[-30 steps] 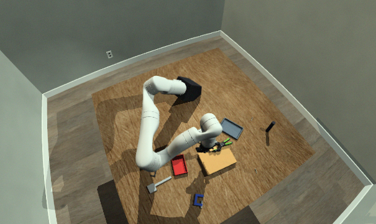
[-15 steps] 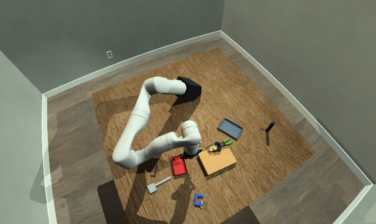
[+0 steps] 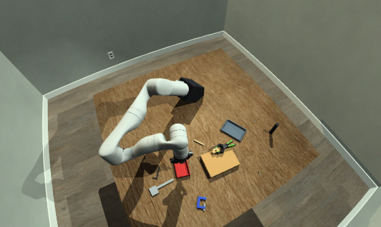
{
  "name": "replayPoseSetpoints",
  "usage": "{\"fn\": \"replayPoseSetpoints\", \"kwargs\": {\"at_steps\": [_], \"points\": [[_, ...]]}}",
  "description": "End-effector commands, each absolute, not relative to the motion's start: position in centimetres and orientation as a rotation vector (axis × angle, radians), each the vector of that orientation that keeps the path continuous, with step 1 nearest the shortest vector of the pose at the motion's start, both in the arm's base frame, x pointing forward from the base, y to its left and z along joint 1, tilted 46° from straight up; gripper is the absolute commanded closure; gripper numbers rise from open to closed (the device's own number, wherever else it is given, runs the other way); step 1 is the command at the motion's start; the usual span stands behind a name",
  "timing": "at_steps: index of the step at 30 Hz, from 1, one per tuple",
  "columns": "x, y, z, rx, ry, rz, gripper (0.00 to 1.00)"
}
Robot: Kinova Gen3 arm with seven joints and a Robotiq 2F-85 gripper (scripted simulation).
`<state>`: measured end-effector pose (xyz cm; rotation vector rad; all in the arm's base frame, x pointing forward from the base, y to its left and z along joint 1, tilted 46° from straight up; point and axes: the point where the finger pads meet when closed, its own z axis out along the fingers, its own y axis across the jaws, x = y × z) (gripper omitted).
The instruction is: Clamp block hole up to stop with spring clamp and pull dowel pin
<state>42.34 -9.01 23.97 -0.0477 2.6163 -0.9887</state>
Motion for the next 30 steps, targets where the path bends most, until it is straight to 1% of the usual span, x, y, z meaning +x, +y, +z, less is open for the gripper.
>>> {"fn": "replayPoseSetpoints", "kwargs": {"at_steps": [1,30], "points": [[42.15,-9.44,24.41,-0.048,2.613,-0.993,0.90],[42.19,-9.72,24.29,-0.049,2.612,-0.994,0.90]]}}
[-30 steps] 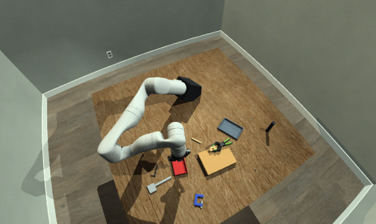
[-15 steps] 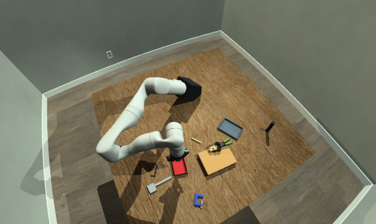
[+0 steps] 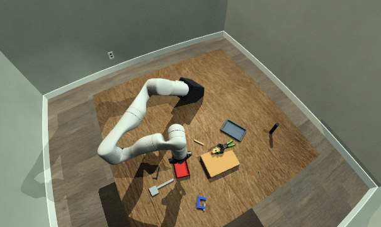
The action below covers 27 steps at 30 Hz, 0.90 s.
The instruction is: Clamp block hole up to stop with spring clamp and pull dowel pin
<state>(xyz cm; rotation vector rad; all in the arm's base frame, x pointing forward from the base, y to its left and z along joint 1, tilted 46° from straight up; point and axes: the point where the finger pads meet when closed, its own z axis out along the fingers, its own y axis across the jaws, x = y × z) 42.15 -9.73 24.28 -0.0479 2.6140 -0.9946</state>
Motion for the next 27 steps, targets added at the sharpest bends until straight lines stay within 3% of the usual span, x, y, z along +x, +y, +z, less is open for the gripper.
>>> {"fn": "replayPoseSetpoints", "kwargs": {"at_steps": [1,27], "points": [[42.2,-9.7,24.3,-0.049,2.612,-0.994,0.90],[42.7,-10.8,23.1,-0.049,2.613,-0.994,0.90]]}}
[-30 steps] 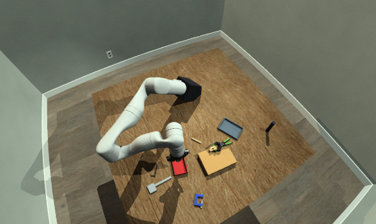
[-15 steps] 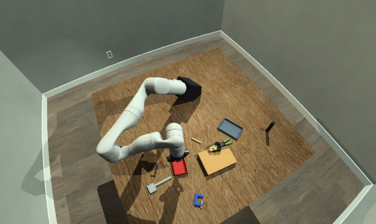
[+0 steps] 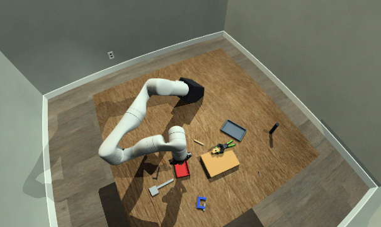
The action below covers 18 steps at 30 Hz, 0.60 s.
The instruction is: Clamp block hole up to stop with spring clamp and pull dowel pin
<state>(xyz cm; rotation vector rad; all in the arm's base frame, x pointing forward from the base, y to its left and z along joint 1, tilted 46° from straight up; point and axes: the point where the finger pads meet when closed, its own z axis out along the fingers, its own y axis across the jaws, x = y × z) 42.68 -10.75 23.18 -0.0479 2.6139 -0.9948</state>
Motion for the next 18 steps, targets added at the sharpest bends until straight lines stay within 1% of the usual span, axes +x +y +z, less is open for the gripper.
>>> {"fn": "replayPoseSetpoints", "kwargs": {"at_steps": [1,18], "points": [[42.8,-10.9,23.1,-0.049,2.613,-0.994,0.90],[43.3,-12.0,21.9,-0.049,2.613,-0.994,0.90]]}}
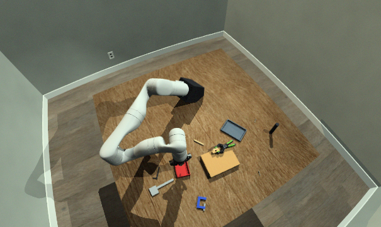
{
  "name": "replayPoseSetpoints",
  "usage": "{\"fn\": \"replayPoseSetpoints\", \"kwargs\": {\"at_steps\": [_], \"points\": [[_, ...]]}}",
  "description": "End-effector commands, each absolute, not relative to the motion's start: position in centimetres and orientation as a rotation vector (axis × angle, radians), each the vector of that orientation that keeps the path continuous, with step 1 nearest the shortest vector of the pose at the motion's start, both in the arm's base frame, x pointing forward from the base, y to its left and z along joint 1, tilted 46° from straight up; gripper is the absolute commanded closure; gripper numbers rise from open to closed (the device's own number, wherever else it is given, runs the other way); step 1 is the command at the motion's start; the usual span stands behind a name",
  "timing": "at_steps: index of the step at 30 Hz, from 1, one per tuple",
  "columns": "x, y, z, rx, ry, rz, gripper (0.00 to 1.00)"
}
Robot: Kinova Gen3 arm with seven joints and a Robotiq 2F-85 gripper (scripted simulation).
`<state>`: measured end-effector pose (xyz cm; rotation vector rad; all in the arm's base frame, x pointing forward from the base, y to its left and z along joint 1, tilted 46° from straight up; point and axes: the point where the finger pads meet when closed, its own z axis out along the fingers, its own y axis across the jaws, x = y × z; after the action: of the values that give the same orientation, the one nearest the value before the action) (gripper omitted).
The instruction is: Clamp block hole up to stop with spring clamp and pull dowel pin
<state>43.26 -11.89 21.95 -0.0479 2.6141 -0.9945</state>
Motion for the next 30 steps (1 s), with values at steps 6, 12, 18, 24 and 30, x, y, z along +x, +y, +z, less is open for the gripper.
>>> {"fn": "replayPoseSetpoints", "kwargs": {"at_steps": [6,12,18,24,30], "points": [[43.6,-12.4,21.4,-0.049,2.613,-0.994,0.90],[43.8,-12.9,20.9,-0.049,2.613,-0.994,0.90],[44.0,-13.2,20.5,-0.049,2.613,-0.994,0.90],[44.2,-13.6,20.1,-0.049,2.613,-0.994,0.90],[44.4,-14.0,19.7,-0.049,2.613,-0.994,0.90]]}}
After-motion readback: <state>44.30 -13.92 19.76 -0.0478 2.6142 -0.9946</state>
